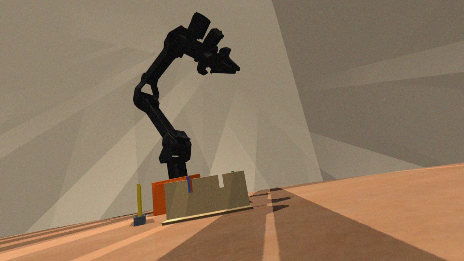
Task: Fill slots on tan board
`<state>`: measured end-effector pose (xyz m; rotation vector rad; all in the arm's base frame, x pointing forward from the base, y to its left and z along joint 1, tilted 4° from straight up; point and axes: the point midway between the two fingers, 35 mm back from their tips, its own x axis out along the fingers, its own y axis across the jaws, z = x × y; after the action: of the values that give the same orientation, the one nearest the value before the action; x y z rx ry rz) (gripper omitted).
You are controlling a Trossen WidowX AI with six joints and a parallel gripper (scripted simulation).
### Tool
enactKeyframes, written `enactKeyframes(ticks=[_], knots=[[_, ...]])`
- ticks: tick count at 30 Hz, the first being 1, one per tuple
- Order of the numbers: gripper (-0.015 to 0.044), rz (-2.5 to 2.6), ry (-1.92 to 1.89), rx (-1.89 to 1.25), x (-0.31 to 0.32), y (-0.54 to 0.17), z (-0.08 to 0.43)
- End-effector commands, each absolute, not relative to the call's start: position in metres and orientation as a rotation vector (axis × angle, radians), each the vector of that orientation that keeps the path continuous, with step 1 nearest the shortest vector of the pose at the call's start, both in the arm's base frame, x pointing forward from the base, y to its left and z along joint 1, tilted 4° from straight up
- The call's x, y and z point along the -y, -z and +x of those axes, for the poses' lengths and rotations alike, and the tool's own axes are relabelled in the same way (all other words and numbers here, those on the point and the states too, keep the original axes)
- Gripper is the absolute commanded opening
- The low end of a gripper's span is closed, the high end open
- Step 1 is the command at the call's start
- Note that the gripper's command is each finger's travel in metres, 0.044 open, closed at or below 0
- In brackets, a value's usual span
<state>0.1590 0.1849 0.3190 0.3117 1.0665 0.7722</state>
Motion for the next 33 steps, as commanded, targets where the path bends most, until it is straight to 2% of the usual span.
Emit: enactKeyframes(ticks=[1, 7, 11, 15, 20, 25, 33], knots=[[0.0184, 0.244, -0.594, -1.078, -0.151, -0.285, 0.196], [0.0184, 0.132, -0.340, -1.137, -0.082, -0.234, 0.231], [0.0184, 0.072, -0.210, -1.205, -0.036, -0.205, 0.236], [0.0184, 0.018, -0.091, -1.303, 0.013, -0.176, 0.229], [0.0184, -0.029, 0.035, -1.491, 0.078, -0.136, 0.195], [0.0184, -0.034, 0.067, -1.589, 0.101, -0.120, 0.171], [0.0184, -0.034, 0.069, -1.595, 0.104, -0.111, 0.171]])
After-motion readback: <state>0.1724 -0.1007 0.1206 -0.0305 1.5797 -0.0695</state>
